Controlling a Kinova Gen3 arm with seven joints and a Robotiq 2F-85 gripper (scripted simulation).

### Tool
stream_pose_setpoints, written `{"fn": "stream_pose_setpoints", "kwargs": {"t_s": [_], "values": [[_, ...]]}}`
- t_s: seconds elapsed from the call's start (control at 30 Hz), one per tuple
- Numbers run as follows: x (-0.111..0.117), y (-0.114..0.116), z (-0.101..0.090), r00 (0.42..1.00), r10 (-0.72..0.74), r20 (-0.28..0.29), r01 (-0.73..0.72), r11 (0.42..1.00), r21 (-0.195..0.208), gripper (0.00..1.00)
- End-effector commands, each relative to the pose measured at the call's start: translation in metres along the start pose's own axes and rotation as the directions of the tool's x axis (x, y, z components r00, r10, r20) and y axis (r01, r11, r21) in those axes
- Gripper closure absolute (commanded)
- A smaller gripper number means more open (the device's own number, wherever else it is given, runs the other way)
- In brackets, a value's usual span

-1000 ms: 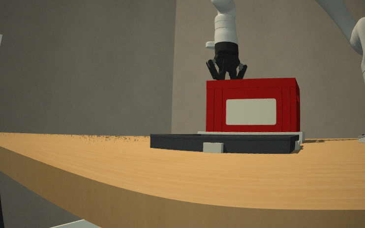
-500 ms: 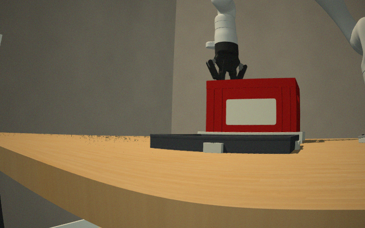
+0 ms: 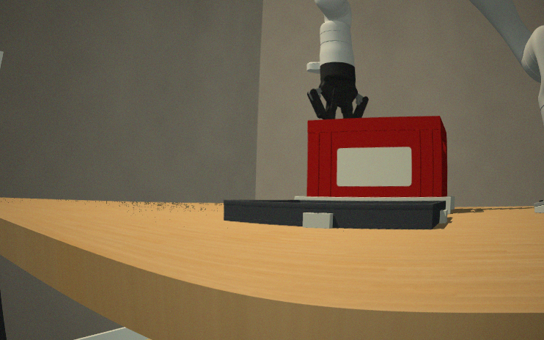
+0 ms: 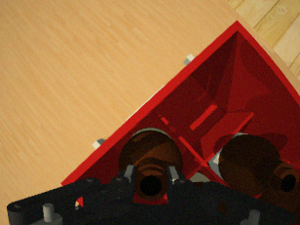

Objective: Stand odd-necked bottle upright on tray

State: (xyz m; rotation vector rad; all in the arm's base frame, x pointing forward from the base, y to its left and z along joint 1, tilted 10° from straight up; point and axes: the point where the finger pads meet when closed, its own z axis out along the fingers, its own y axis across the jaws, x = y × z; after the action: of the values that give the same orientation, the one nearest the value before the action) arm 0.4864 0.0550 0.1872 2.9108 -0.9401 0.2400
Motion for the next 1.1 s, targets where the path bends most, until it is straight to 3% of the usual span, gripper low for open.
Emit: {"fn": "stream_pose_setpoints", "kwargs": {"t_s": [0.0, 0.03, 1.07], "values": [[0.0002, -0.0002, -0.0002, 1.0, 0.0, -0.001, 0.0, 1.0, 0.001, 1.0], [0.0002, -0.0002, -0.0002, 1.0, 0.0, -0.001, 0.0, 1.0, 0.001, 0.36], [0.0002, -0.0002, -0.0002, 1.0, 0.0, -0.001, 0.0, 1.0, 0.001, 0.36]]}}
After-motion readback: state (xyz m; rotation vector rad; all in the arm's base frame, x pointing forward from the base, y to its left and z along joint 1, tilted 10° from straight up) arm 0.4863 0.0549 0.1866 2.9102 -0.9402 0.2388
